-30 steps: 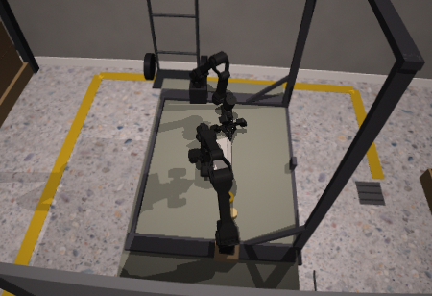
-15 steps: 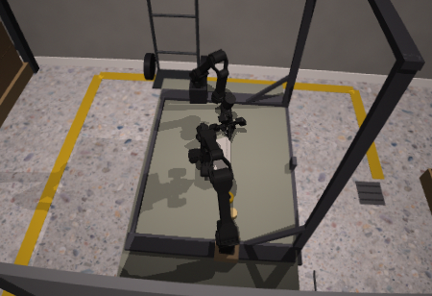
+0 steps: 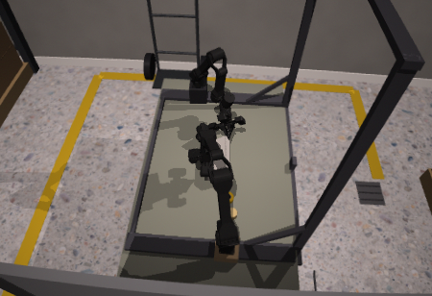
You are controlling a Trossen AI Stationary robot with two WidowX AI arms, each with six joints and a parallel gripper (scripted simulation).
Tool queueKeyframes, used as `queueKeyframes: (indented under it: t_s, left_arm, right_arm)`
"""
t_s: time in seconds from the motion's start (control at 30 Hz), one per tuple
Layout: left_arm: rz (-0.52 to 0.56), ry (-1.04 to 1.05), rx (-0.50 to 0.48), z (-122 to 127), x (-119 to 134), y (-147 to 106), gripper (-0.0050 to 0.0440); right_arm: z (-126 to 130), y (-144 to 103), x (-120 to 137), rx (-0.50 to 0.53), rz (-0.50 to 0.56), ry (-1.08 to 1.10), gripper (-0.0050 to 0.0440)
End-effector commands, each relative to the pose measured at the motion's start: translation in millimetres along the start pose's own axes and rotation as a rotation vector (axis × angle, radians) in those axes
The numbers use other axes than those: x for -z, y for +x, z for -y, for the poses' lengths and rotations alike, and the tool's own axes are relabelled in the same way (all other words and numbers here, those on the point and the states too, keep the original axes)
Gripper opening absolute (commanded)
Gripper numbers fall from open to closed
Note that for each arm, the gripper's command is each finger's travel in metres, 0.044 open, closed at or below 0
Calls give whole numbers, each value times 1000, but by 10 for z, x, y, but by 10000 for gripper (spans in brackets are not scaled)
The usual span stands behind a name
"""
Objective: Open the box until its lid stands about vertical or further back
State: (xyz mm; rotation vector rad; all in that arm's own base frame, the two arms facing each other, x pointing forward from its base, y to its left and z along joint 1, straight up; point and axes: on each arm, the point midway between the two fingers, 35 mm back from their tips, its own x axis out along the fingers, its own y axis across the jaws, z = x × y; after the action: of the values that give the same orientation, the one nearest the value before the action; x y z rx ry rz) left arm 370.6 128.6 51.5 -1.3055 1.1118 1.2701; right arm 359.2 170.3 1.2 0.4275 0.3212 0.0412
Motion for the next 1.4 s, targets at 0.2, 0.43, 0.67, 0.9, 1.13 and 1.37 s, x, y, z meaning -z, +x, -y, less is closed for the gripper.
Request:
queueKeyframes:
  t_s: [0.2, 0.43, 0.67, 0.9, 1.13, 1.37]
  left_arm:
    - [-3, 0, -12, -16, 8, 51, -50]
    - [-3, 0, -12, -16, 8, 51, -50]
    - [-3, 0, -12, -16, 8, 51, -50]
    - [-3, 0, -12, -16, 8, 51, -50]
    - [-3, 0, -12, -16, 8, 51, -50]
    - [-3, 0, -12, -16, 8, 51, -50]
  right_arm:
    - [-66, -42, -186, -26, 21, 11, 6]
    - [-50, -56, -226, -26, 21, 11, 6]
    - [-36, -66, -255, -26, 21, 11, 6]
    - [-38, -57, -201, -22, 19, 13, 6]
    - [-47, -88, -275, -25, 22, 14, 6]
    - [-52, -101, -296, -25, 22, 14, 6]
